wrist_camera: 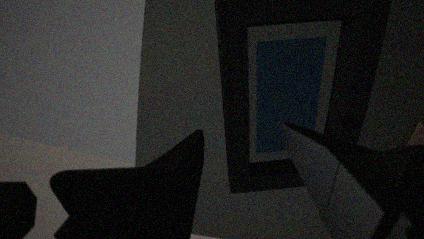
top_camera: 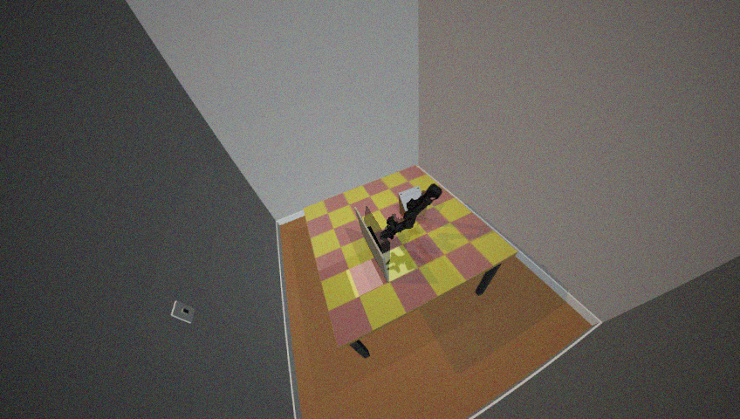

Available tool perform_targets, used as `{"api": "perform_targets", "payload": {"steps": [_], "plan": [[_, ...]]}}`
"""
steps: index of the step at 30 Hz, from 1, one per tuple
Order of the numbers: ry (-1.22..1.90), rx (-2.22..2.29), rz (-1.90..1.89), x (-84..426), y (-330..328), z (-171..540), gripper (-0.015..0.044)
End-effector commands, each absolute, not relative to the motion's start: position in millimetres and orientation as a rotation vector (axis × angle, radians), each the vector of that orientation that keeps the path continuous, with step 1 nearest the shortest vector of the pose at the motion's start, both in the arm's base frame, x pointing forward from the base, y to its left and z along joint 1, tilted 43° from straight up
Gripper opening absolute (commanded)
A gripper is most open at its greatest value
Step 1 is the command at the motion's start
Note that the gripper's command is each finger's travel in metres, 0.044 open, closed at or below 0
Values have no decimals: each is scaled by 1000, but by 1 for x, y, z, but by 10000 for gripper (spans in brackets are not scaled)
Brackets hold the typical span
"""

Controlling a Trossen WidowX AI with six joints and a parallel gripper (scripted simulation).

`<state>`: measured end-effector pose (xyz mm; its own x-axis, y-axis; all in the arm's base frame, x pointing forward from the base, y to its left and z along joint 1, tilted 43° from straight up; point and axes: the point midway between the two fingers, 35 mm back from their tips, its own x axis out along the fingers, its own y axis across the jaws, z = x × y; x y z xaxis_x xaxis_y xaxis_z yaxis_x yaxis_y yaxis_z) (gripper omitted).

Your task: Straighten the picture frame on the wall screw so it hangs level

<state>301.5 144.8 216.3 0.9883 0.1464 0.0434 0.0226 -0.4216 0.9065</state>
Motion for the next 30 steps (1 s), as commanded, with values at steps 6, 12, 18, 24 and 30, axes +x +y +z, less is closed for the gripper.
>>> {"api": "perform_targets", "payload": {"steps": [6, 12, 18, 24, 30], "plan": [[118, 2012, 142, 311, 146, 218, 260], [117, 2012, 142, 320, 148, 219, 260], [117, 2011, 143, 330, 149, 220, 260], [117, 2011, 144, 339, 150, 220, 260], [117, 2011, 144, 341, 150, 220, 260]]}}
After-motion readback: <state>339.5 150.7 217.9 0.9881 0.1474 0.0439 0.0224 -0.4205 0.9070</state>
